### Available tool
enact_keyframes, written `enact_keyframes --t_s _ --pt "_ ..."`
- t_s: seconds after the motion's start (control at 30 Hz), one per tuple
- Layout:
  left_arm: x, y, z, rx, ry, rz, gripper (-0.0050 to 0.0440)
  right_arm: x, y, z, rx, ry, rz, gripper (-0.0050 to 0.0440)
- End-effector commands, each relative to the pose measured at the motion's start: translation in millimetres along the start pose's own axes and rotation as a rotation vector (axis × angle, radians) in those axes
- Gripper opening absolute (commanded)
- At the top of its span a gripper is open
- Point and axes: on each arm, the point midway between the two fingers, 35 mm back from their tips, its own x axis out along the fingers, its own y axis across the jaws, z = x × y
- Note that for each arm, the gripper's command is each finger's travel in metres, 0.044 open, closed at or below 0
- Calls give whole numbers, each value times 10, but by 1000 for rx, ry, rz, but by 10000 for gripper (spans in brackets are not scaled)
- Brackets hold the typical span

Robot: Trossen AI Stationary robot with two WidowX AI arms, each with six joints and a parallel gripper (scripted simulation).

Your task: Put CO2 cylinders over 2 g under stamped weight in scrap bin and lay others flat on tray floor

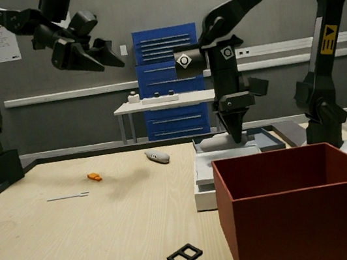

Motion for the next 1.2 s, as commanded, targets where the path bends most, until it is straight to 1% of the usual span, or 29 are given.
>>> enact_keyframes --t_s 0.0,0.1,0.13,0.3,0.4,0.43,0.53,0.57,0.67,1.07,1.1,1.17 --pt "-8 -2 66 -4 -16 1 440 -19 -21 5 -2 15 -6 -50" --pt "-8 -2 65 -4 -16 1 440 13 -15 20 -3 19 -6 -50" --pt "-47 -1 86 -2 -24 0 440 32 -11 28 -3 19 -6 -50" --pt "-47 -1 86 -2 -24 0 440 162 23 64 1 10 -4 -50" --pt "-47 -1 86 -2 -24 0 440 182 30 64 2 11 -3 -50" --pt "-47 -1 86 -2 -24 0 440 187 31 14 2 13 -3 -50" --pt "-47 -1 86 -2 -24 0 440 250 43 34 4 2 -4 -50" --pt "-47 -1 86 -2 -24 0 440 250 43 34 4 2 -4 -50" --pt "-47 -1 86 -2 -24 0 440 198 31 -76 -1 24 -4 -50" --pt "-47 -1 86 -2 -24 0 440 187 28 -76 -2 29 -4 -50" --pt "-47 -1 86 -2 -24 0 440 187 28 -76 -2 29 -4 24" --pt "-47 -1 86 -2 -24 0 440 187 28 -76 -2 29 -4 72"
